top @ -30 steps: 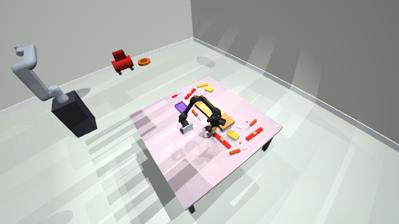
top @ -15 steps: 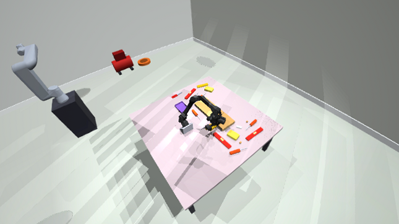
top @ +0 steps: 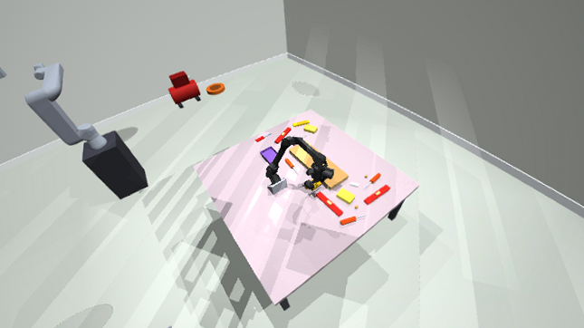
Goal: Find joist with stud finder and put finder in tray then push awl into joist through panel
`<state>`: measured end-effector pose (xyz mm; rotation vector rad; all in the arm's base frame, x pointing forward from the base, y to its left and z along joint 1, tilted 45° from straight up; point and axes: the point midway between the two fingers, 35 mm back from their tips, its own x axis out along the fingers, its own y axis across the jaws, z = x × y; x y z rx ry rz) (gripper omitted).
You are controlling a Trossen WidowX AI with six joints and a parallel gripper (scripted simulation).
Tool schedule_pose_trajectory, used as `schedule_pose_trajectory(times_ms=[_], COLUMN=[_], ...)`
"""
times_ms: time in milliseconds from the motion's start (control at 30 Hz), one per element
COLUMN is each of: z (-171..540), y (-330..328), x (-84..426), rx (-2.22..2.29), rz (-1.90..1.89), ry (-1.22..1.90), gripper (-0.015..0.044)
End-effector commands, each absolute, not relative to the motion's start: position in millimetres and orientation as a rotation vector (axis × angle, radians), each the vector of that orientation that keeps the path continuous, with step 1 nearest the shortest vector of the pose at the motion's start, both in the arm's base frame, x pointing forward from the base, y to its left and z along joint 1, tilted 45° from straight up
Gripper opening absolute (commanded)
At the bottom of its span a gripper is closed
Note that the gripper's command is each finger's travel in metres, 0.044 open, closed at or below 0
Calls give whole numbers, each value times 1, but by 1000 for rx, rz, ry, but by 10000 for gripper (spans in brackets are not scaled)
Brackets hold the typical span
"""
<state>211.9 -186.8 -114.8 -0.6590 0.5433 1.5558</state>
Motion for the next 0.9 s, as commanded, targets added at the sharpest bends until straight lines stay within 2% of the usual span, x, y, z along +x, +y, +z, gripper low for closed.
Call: schedule_pose_trajectory(times_ms=[0, 867], z=[-113, -113], y=[-188, -184], x=[213, 212], rx=[-677, -756], rz=[1550, 1525], ry=[561, 639], gripper=[0, 0])
